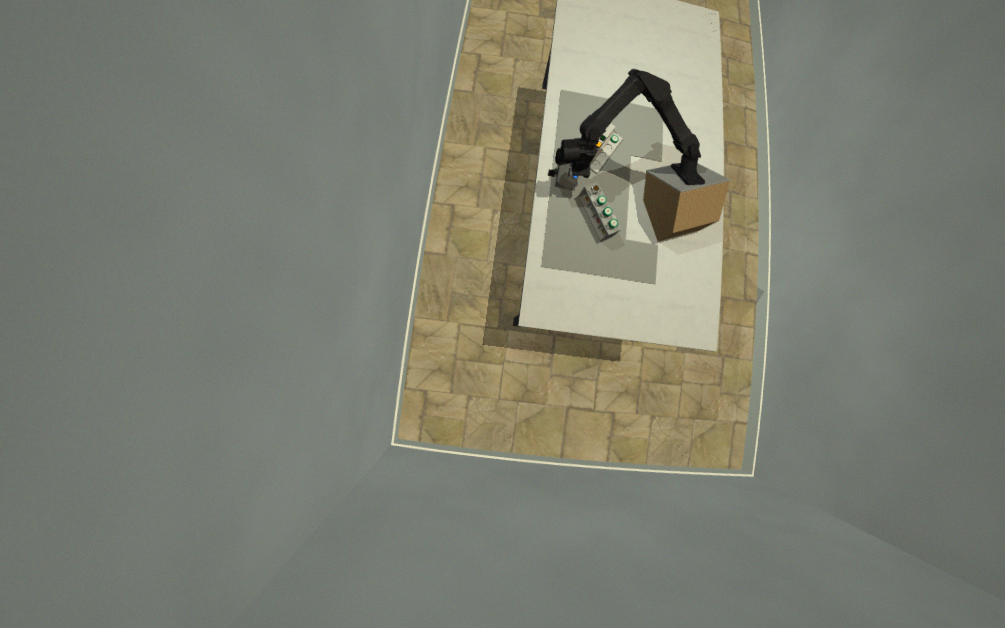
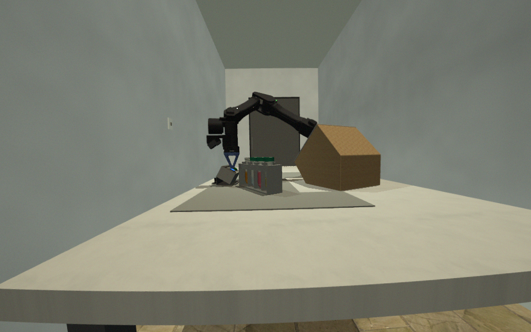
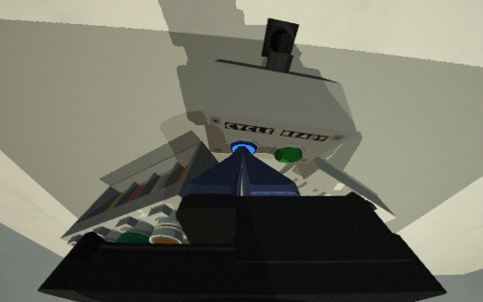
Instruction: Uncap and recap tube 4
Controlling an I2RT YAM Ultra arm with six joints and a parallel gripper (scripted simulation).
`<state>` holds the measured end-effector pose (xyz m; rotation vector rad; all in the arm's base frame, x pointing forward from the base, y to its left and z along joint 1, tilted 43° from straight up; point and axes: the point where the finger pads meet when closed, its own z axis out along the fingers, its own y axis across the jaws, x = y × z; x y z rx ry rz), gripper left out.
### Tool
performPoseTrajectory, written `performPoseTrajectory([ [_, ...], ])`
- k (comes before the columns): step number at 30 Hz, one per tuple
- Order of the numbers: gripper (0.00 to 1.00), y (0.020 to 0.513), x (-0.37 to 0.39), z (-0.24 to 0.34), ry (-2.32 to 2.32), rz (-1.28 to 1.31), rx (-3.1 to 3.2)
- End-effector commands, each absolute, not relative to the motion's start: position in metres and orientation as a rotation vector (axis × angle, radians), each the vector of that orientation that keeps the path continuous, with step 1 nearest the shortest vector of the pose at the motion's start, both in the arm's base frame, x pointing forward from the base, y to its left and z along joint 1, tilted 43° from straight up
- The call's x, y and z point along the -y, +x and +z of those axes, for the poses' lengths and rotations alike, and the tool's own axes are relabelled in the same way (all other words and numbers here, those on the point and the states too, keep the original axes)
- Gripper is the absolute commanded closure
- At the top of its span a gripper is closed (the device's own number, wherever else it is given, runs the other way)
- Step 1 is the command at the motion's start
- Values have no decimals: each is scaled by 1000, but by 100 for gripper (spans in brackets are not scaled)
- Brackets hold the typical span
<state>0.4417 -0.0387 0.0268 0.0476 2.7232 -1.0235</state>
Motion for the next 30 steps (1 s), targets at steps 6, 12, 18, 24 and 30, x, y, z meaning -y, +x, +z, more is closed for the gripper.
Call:
performPoseTrajectory([
  [6, 100, 438, 39, 14, 24, -1026, -2741],
  [12, 100, 439, 37, 15, 18, -1030, -2737],
  [18, 100, 439, 37, 15, 18, -1030, -2737],
  [24, 100, 439, 37, 15, 18, -1030, -2737],
  [30, 100, 439, 37, 15, 18, -1030, -2737],
])
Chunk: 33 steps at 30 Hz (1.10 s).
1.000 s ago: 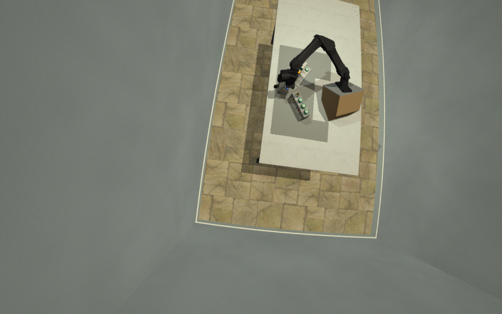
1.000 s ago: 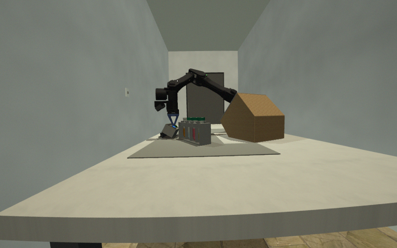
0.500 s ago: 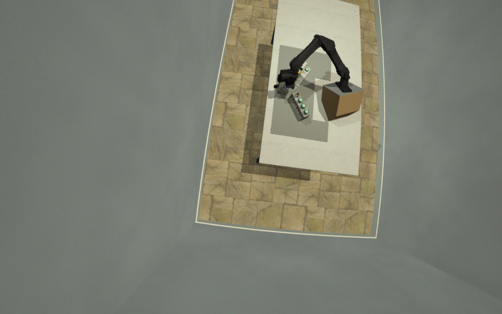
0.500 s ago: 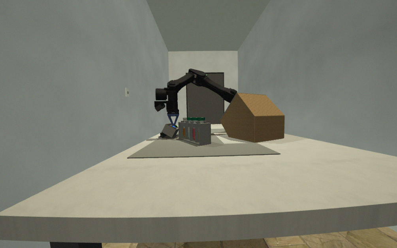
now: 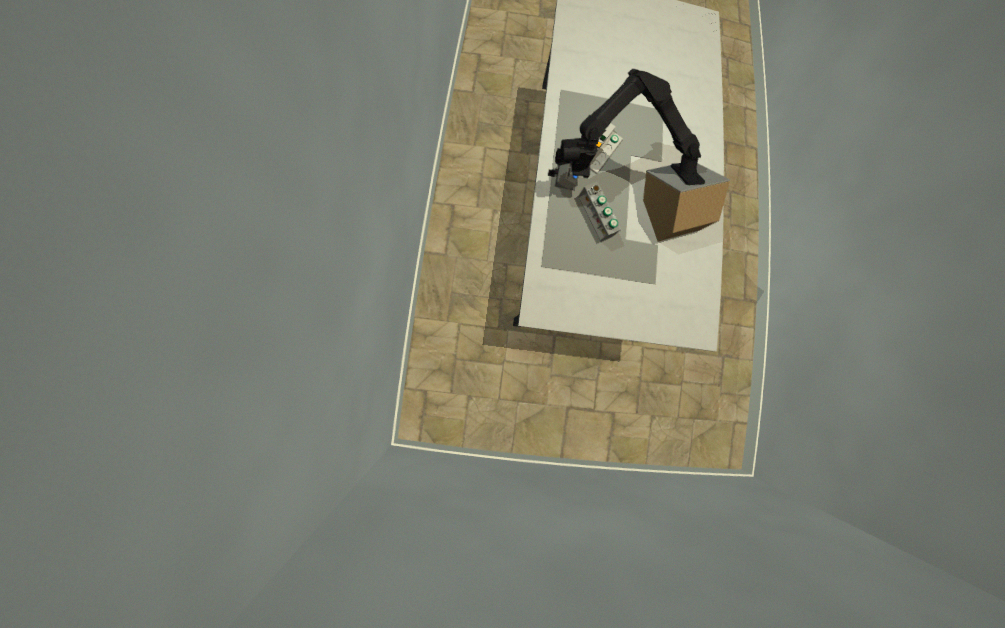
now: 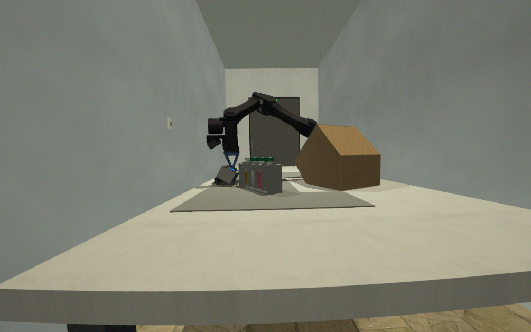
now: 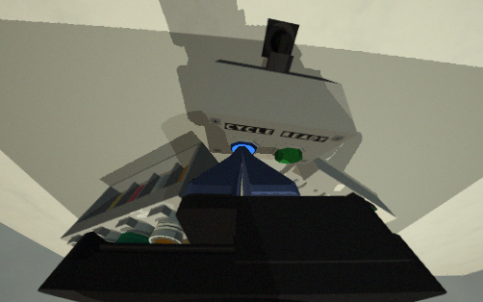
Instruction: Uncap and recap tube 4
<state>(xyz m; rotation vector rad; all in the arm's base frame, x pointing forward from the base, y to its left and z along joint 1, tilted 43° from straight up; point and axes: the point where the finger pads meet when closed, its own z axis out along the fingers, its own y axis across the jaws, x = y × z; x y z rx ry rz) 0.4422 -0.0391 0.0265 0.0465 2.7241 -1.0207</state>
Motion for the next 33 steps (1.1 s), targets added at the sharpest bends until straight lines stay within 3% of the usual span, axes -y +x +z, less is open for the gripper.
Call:
performPoseTrajectory([
  [1, 100, 439, 37, 15, 18, -1030, -2737],
  [33, 100, 439, 38, 13, 19, -1028, -2738],
])
